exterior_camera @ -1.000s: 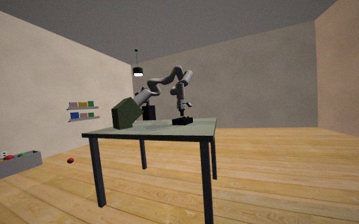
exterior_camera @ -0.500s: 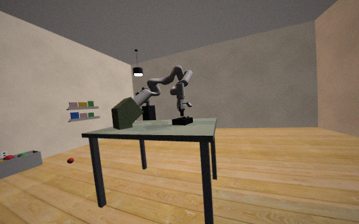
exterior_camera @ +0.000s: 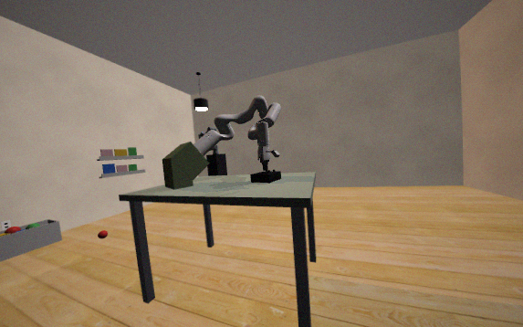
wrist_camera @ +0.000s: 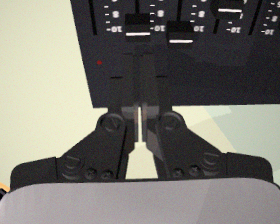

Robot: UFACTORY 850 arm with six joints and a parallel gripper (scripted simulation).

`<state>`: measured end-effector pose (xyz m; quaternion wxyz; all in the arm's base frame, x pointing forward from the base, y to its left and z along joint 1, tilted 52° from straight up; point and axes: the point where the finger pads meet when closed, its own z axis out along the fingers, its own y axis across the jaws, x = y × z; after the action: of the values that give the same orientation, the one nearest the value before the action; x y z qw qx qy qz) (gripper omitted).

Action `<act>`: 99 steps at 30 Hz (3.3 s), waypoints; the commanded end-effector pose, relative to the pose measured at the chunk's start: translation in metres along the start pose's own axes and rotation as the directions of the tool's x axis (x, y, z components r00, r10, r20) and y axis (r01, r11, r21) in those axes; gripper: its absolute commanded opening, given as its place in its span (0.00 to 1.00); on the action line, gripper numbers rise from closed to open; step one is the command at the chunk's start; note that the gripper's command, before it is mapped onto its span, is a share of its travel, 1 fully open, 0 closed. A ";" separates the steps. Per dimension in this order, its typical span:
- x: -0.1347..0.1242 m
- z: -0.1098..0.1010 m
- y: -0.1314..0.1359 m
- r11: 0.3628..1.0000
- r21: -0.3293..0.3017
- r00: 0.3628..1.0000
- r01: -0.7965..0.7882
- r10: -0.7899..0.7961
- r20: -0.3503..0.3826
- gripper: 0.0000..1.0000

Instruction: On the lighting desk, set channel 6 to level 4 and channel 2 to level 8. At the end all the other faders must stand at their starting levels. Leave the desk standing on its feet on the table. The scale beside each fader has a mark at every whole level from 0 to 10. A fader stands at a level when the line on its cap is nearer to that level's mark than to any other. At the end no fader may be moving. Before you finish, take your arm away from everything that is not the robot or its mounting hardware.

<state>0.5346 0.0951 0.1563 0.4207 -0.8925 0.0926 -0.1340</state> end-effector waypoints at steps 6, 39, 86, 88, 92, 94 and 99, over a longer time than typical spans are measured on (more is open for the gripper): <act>0.001 0.004 0.000 1.000 0.000 1.000 0.000 0.000 -0.001 0.00; 0.002 0.006 0.000 1.000 0.000 1.000 0.000 0.000 -0.001 0.00; 0.023 0.006 0.000 1.000 0.000 1.000 0.000 0.000 -0.001 0.00; 0.024 0.006 0.000 1.000 0.000 1.000 0.000 0.000 -0.001 0.00; 0.025 0.006 0.000 1.000 0.000 1.000 0.000 0.000 -0.001 0.00; 0.026 0.006 0.000 1.000 0.000 1.000 0.000 0.000 -0.001 0.00; 0.027 0.006 0.000 1.000 0.000 1.000 0.000 0.000 -0.001 0.00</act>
<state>0.5611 0.0925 0.1567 0.4207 -0.8925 0.0926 -0.1340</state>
